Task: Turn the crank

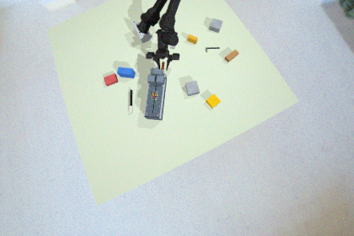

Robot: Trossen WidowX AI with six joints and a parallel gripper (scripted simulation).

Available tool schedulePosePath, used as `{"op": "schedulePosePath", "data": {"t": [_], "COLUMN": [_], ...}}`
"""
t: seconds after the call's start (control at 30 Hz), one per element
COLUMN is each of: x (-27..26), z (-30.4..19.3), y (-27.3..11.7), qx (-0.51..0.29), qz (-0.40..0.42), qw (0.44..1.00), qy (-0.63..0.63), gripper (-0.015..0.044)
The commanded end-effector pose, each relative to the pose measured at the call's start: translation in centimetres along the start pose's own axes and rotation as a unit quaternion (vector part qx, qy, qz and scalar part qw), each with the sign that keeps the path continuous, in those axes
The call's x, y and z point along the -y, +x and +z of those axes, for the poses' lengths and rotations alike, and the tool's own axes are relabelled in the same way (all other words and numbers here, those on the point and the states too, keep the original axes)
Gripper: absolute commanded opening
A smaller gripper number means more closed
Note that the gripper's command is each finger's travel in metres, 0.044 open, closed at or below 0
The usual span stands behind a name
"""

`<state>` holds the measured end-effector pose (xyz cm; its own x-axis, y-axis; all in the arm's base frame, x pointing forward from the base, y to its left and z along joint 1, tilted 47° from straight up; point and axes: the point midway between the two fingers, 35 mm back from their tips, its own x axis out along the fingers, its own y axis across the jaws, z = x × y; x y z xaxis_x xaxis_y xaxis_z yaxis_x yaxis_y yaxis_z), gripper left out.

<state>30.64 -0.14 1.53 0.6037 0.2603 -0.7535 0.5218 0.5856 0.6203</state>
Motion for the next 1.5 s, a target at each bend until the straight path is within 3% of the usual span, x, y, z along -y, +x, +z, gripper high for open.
{"op": "schedulePosePath", "data": {"t": [0.0, 0.1, 1.47], "x": [0.0, 0.0, 1.8], "z": [0.0, 0.0, -1.0], "y": [0.0, 0.0, 1.1], "qx": [0.002, 0.002, 0.001], "qz": [-0.001, -0.001, -0.001], "qw": [1.000, 1.000, 1.000], "qy": [0.003, 0.003, 0.003], "gripper": [0.0072, 0.0000, 0.0000]}}
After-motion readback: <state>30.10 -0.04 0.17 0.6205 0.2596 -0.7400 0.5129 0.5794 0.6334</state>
